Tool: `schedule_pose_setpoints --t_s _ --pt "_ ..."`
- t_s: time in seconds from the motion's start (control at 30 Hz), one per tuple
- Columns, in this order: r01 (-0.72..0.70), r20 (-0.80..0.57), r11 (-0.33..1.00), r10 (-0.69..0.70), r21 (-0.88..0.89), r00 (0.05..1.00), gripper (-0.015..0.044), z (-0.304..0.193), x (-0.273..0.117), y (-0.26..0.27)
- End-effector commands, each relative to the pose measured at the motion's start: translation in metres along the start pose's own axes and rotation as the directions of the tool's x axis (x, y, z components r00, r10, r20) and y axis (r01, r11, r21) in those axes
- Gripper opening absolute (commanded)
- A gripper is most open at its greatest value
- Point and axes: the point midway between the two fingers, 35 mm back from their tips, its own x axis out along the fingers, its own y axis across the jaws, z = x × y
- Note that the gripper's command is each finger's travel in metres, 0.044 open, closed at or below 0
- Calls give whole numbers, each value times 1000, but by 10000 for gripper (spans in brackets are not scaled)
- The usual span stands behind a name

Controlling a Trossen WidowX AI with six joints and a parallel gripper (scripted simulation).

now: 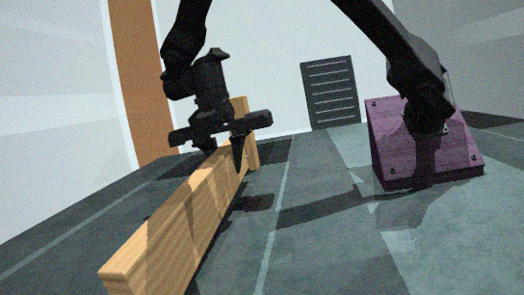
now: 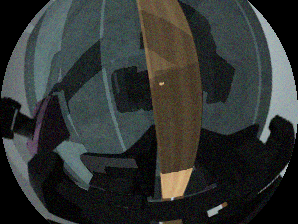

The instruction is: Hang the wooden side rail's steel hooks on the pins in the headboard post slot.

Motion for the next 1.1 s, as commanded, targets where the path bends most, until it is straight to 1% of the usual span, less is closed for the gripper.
schedule_pose_setpoints --t_s 0.0,1.07 --pt "23 -6 1000 -23 -6 1000 0 0 -10 -3" --pt "23 -6 1000 -23 -6 1000 0 -1 -13 -4"
